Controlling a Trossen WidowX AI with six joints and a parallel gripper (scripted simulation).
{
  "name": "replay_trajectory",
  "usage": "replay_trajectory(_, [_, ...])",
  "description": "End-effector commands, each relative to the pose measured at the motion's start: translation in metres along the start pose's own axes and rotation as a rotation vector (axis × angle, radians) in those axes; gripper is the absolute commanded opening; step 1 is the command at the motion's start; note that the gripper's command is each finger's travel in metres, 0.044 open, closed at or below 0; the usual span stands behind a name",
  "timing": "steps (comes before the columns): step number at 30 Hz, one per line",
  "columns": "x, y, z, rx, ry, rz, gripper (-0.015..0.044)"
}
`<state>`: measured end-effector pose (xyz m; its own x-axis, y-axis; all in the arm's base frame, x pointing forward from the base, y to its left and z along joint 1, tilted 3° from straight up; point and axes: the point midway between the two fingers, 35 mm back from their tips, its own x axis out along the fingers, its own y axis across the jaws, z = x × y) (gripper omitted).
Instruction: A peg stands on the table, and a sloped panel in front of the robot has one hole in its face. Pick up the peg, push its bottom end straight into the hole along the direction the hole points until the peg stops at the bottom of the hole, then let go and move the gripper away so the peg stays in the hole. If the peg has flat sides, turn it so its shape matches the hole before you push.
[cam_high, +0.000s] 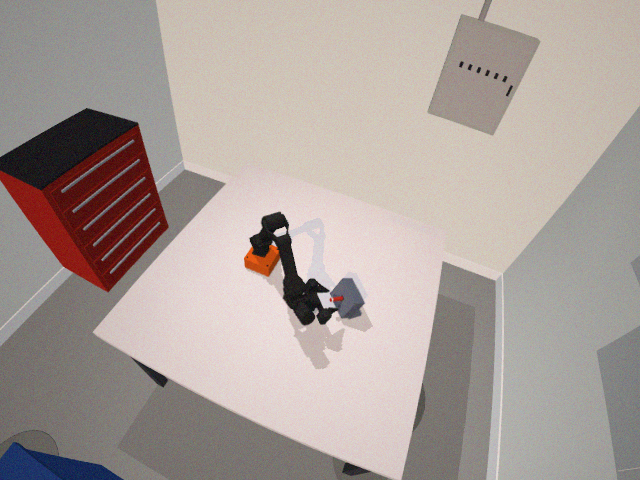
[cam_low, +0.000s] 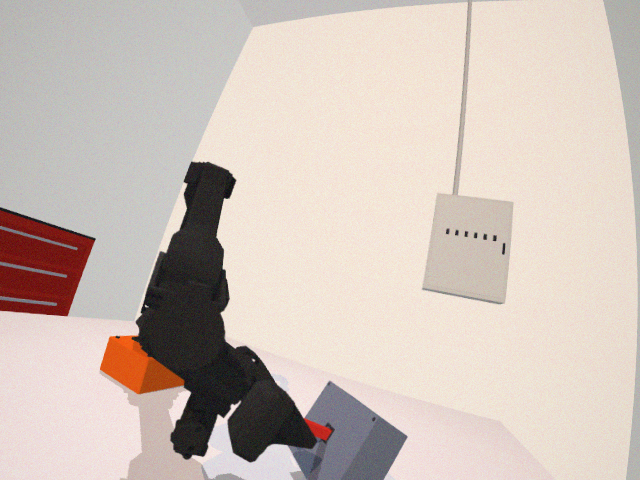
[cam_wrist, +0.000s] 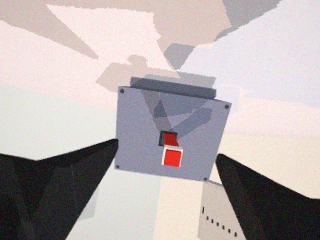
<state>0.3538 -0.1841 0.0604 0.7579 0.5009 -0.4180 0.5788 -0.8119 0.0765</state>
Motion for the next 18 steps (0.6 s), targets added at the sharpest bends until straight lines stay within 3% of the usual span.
replay_trajectory(1, [-0.006, 0.001, 0.0, -0.005, 0.001, 0.0, 0.044])
replay_trajectory(18, [-0.027, 0.002, 0.004, -0.002, -0.004, -0.001, 0.044])
